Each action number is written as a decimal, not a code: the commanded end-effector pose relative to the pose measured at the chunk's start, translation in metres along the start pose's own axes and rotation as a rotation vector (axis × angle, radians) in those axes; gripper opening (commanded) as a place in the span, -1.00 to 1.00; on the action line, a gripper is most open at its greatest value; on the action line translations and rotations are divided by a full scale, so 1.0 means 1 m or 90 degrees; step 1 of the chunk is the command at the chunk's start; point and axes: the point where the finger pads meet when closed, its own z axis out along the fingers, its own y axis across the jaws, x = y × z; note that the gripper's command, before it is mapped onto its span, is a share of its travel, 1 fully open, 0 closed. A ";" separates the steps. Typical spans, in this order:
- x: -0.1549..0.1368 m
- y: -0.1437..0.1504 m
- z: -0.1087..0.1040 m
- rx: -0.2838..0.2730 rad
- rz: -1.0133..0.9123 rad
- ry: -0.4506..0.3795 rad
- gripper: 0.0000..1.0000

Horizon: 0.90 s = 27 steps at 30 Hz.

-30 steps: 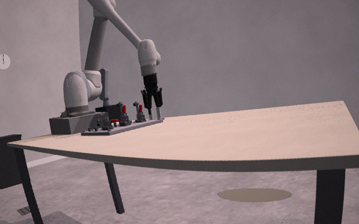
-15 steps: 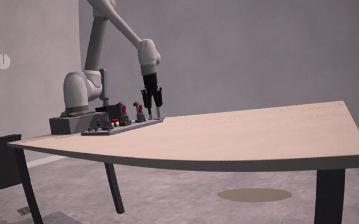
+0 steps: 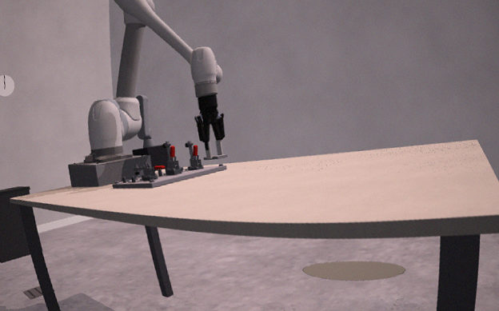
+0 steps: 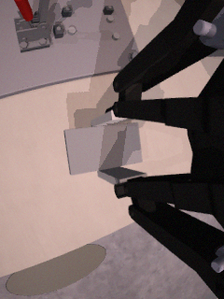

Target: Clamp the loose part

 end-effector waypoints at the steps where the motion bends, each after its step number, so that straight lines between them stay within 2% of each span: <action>1: 0.000 0.000 -0.005 0.000 0.000 0.000 -0.80; 15: 0.000 0.000 -0.060 0.000 0.000 0.000 -0.80; 27: 0.000 0.000 -0.083 0.000 0.000 0.000 -0.80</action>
